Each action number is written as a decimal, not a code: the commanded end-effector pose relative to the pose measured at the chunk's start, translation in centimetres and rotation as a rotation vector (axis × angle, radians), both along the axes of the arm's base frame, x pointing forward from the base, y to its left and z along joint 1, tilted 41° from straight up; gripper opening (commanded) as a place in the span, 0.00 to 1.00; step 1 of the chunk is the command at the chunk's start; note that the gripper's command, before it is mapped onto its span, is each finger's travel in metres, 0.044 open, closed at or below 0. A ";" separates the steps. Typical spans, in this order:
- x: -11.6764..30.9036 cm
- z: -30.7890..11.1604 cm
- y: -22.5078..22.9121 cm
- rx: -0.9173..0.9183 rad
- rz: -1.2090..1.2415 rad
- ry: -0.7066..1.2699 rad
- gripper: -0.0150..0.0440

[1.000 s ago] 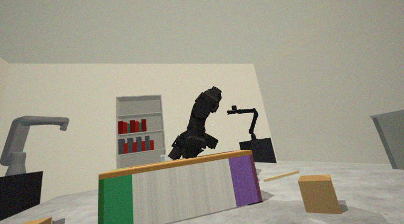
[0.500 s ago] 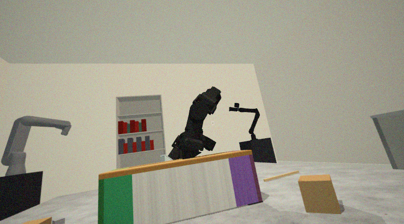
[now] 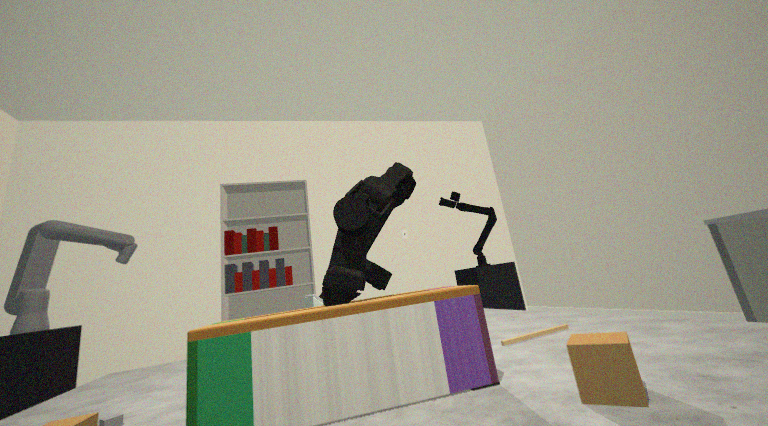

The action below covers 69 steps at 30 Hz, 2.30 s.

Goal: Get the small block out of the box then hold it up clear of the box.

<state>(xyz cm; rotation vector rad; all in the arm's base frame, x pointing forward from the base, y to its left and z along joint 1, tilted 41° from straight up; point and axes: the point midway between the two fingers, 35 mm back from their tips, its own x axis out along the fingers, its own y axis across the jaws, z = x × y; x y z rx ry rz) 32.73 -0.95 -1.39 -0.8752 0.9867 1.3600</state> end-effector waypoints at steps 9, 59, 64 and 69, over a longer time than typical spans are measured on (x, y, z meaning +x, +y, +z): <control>-0.3 -2.1 -2.3 -0.006 0.006 0.001 0.93; -0.4 -2.1 -11.8 -0.008 -0.081 0.012 0.84; -0.8 -2.3 -12.6 0.021 -0.568 0.171 0.74; -1.4 -2.7 -13.4 0.069 -1.066 0.365 0.74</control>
